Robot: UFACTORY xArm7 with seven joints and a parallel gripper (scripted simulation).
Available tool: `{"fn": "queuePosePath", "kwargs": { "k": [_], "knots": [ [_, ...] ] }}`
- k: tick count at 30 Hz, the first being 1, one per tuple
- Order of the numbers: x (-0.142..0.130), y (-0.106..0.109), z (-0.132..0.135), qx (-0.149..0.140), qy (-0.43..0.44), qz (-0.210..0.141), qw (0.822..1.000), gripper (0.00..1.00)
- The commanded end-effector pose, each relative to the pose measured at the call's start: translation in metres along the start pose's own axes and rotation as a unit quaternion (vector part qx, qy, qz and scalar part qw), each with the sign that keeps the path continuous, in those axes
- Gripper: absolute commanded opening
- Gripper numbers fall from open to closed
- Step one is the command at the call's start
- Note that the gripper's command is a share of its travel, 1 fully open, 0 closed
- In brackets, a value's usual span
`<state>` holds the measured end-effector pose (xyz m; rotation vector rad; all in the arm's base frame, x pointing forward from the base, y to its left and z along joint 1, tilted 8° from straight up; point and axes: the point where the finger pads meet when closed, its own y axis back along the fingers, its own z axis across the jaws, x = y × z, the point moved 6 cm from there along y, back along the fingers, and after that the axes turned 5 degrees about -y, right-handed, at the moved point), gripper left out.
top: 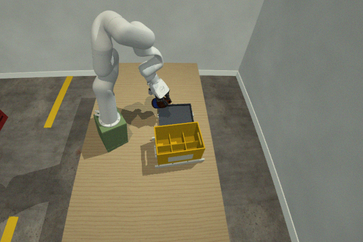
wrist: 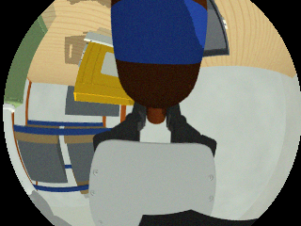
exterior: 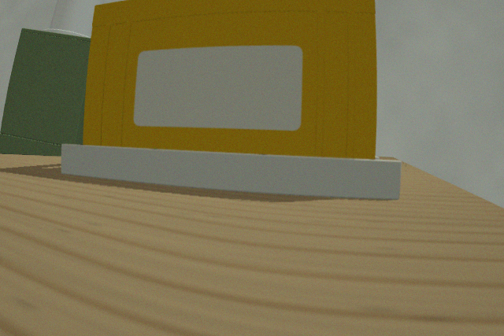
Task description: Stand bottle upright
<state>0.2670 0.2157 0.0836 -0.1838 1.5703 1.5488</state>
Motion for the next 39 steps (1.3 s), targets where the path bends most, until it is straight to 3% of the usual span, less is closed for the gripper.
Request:
{"fn": "queuePosePath", "kwargs": {
  "k": [1,39],
  "knots": [
    [0.0,0.0,0.001,-0.001,0.0,-0.003,1.0,0.0],
    [0.01,0.001,0.0,-0.008,-0.001,-0.085,0.996,0.0]
  ]
}}
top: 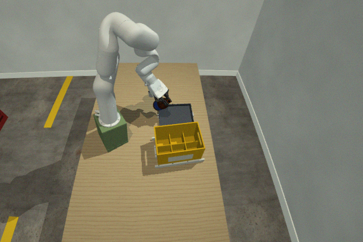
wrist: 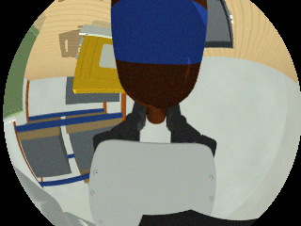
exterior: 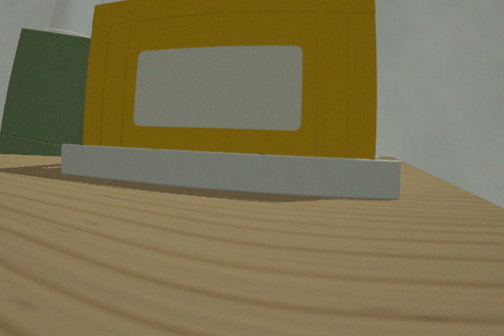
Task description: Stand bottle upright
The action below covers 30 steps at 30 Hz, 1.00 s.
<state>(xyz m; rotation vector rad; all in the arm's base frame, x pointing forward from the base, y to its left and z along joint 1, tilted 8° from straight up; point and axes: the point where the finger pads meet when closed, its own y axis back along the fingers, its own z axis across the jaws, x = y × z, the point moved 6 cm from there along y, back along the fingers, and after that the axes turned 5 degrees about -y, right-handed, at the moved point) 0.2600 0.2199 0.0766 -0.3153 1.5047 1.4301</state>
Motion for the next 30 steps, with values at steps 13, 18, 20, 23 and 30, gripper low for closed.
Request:
{"fn": "queuePosePath", "kwargs": {
  "k": [13,18,20,23,30],
  "knots": [
    [-0.0003,0.0003,0.0009,-0.001,-0.001,-0.003,1.0,0.0],
    [-0.0003,0.0003,0.0009,-0.001,-0.001,-0.003,1.0,0.0],
    [-0.0002,0.0003,0.0009,-0.001,-0.001,-0.004,1.0,0.0],
    [0.0001,0.0002,0.0009,-0.001,-0.001,-0.006,1.0,0.0],
    [0.0018,-0.0003,0.0006,-0.001,-0.001,-0.018,1.0,0.0]
  ]
}}
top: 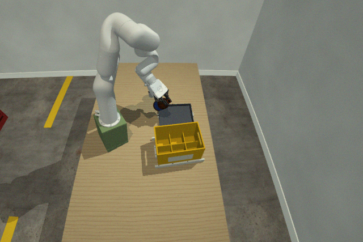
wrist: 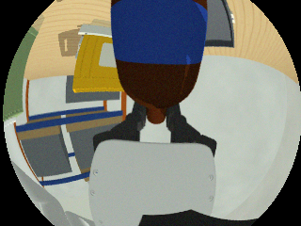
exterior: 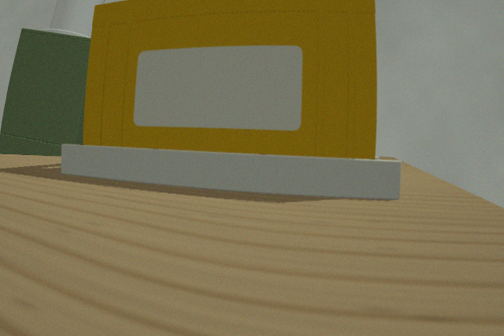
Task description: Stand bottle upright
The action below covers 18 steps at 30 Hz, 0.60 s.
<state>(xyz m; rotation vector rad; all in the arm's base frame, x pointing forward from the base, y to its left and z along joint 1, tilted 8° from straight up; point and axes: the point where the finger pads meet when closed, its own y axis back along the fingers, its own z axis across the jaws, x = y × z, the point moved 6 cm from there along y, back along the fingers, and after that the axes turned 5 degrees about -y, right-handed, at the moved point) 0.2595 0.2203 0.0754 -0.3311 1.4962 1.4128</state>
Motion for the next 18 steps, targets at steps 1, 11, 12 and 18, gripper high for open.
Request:
{"fn": "queuePosePath", "kwargs": {
  "k": [1,11,12,18],
  "knots": [
    [0.0009,-0.0001,0.0007,-0.001,-0.001,-0.01,1.0,0.0],
    [0.0044,-0.0003,0.0003,-0.002,-0.001,-0.037,0.999,0.0],
    [0.0049,-0.0002,0.0003,-0.002,-0.001,-0.04,0.999,0.0],
    [0.0073,0.0002,0.0001,-0.005,-0.001,-0.06,0.998,0.0]
  ]
}}
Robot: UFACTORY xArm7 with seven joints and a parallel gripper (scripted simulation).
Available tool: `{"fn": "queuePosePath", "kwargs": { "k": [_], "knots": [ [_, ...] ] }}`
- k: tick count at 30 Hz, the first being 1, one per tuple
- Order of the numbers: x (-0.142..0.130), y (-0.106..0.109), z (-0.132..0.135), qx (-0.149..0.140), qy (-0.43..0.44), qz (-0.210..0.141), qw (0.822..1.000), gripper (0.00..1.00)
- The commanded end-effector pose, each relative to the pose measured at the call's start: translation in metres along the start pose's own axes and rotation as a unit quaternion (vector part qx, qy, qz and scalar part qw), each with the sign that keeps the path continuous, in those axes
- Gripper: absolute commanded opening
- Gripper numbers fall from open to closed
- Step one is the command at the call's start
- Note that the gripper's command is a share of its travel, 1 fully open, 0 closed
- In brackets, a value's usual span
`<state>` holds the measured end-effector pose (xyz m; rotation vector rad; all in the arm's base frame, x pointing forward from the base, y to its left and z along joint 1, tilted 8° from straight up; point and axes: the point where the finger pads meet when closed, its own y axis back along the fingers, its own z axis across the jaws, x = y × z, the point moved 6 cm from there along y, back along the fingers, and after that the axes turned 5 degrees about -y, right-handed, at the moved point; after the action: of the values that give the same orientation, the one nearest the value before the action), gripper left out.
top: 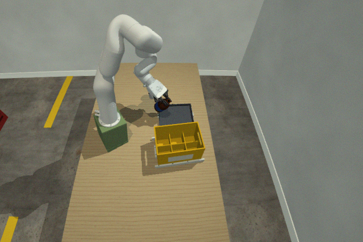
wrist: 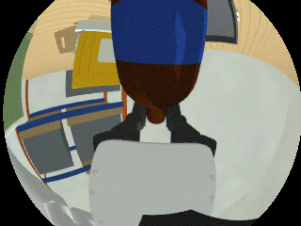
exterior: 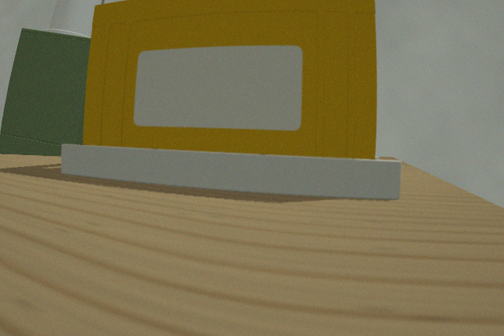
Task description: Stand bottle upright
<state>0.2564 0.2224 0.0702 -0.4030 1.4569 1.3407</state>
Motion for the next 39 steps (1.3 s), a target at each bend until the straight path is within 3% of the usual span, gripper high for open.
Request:
{"fn": "queuePosePath", "kwargs": {
  "k": [1,39],
  "knots": [
    [0.0012,0.0006,0.0008,-0.002,-0.001,-0.015,1.0,0.0],
    [0.0037,0.0013,0.0008,-0.005,-0.002,-0.035,0.999,0.0]
  ]
}}
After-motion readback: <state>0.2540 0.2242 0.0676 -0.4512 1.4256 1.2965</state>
